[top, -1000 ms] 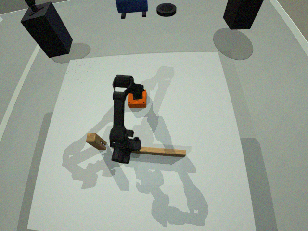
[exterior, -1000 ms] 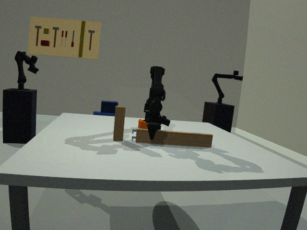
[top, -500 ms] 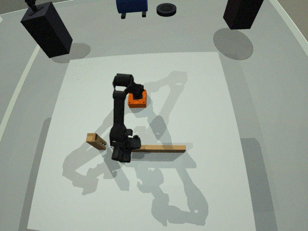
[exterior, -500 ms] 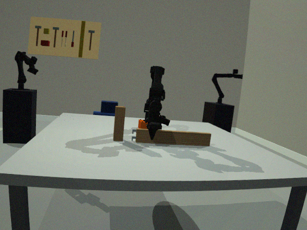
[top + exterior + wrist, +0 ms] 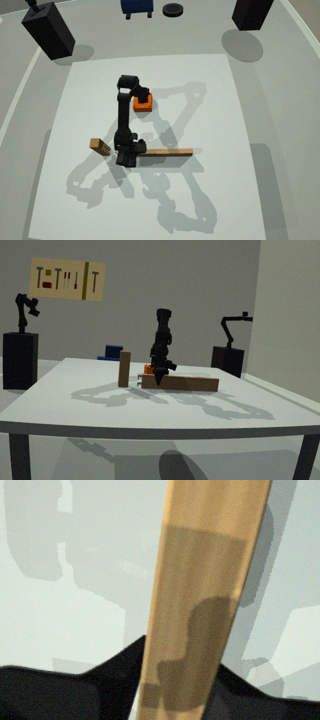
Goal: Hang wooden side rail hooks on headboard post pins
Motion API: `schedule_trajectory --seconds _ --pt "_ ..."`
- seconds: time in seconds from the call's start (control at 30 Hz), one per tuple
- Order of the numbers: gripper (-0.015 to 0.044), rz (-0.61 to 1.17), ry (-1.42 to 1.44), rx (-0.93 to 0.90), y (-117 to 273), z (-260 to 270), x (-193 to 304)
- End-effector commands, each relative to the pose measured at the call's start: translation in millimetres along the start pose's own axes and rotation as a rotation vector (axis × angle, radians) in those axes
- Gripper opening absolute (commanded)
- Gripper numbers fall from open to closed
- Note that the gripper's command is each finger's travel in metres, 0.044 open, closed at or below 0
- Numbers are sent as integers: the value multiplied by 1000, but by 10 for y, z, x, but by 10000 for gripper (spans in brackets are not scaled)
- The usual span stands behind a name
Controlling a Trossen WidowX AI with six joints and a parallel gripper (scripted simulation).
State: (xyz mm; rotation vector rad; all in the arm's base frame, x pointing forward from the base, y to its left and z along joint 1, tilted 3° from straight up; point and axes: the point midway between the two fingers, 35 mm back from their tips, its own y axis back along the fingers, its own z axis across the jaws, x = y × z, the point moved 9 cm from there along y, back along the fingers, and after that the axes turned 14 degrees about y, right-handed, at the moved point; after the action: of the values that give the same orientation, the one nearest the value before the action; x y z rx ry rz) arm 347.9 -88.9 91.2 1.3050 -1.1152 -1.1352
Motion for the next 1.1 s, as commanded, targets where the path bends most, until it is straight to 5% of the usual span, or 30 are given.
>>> schedule_trajectory --seconds 0.0,1.07 --pt "0 -4 16 -7 -1 35 -14" --pt "0 -5 16 -8 -2 167 -46"
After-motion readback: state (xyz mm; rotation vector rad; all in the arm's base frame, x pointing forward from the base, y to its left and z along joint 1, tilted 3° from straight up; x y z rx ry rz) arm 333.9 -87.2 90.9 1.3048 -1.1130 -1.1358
